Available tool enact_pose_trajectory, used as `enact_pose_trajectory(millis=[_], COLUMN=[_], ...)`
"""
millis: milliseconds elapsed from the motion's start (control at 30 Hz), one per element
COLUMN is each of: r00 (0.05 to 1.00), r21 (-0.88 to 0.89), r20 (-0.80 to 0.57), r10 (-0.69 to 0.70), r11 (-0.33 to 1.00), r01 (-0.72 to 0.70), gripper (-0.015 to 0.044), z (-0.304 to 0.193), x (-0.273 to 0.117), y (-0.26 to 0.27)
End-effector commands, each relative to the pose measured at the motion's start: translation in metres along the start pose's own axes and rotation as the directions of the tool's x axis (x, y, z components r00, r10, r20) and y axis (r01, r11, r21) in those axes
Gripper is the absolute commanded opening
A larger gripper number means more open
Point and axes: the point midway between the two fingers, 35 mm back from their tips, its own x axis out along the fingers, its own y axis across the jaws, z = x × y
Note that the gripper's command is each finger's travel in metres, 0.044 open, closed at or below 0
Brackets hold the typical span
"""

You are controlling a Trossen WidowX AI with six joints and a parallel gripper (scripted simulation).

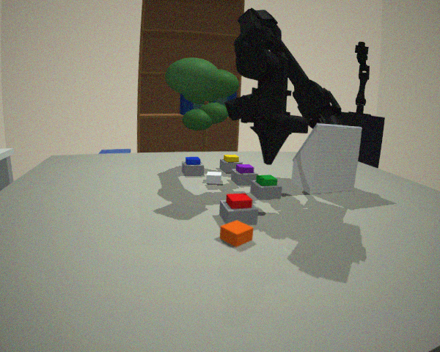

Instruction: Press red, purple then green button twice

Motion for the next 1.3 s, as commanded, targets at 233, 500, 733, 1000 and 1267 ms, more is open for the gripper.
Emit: enact_pose_trajectory(millis=[233, 500, 733, 1000, 1267], r00=[1.000, 1.000, 1.000, 1.000, 1.000], r21=[-0.005, -0.005, -0.005, -0.005, 0.000], r20=[-0.001, -0.001, -0.001, -0.001, 0.001], r10=[-0.005, -0.006, -0.007, -0.007, -0.003], r11=[1.000, 1.000, 1.000, 1.000, 1.000], r01=[0.005, 0.006, 0.007, 0.007, 0.003], gripper=[0.0020, 0.0020, 0.0020, 0.0020, 0.0020], z=[0.000, -0.001, -0.001, -0.001, 0.000], x=[0.018, 0.030, 0.036, 0.036, 0.033], y=[-0.001, -0.001, -0.002, -0.002, -0.001])
